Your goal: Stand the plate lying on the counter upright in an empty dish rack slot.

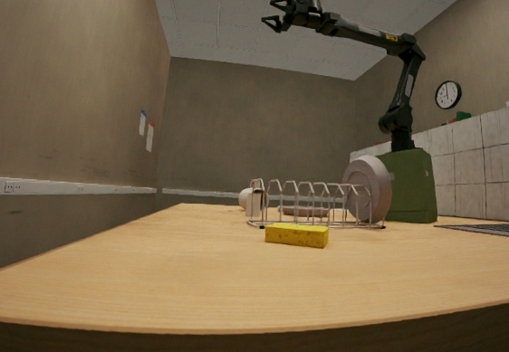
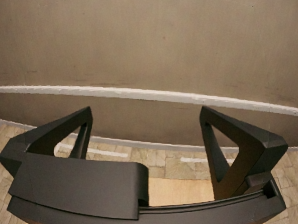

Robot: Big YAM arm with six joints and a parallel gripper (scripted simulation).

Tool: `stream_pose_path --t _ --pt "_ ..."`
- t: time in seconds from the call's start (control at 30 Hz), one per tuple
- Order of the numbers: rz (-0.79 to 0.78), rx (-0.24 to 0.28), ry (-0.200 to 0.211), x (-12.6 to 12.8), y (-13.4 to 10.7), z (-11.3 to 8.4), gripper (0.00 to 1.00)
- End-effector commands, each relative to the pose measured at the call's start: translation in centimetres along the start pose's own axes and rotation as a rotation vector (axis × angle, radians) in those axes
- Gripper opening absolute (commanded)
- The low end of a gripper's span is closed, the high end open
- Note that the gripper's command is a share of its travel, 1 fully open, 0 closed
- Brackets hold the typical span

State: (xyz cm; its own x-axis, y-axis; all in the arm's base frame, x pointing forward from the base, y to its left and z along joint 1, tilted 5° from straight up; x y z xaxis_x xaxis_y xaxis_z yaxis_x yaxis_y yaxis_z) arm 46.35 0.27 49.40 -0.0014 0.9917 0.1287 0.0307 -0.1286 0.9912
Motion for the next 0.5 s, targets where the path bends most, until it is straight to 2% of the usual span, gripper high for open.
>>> stream_pose_path --t 0.0,0.07,0.1,0.2,0.23,0.27,0.33,0.37,0.4,0.43,0.47 --pt "0.238 0.027 -0.077 -3.8 -5.2 1.3 1.00" --pt "0.238 0.029 -0.072 -3.7 -5.2 1.3 1.00" --pt "0.327 0.074 -0.122 -4.6 -5.7 0.6 1.00" --pt "0.327 0.074 -0.122 -4.9 -6.3 0.7 1.00" --pt "0.416 0.114 -0.175 -6.5 -9.4 1.0 1.00" --pt "0.479 0.137 -0.219 -7.3 -10.7 0.7 1.00" --pt "0.504 0.150 -0.231 -8.4 -13.4 1.3 1.00" --pt "0.591 0.181 -0.289 -9.3 -15.1 0.9 1.00" --pt "0.591 0.181 -0.289 -10.1 -16.7 1.1 1.00" --pt "0.672 0.207 -0.346 -11.0 -18.6 0.5 1.00" --pt "0.676 0.208 -0.348 -12.0 -20.3 0.6 1.00"
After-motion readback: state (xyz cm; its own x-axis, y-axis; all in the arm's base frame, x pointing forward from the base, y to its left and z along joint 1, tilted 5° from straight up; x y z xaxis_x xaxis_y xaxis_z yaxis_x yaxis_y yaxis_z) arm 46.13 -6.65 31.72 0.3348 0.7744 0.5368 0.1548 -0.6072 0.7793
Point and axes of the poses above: the point where the finger pads meet when closed, its own z axis out along the fingers, its own x axis across the jaws, y = z × x, the point moved 6 cm from there along -z, back along the fingers, and after that the axes turned 13 degrees about z, right-handed, at the moved point
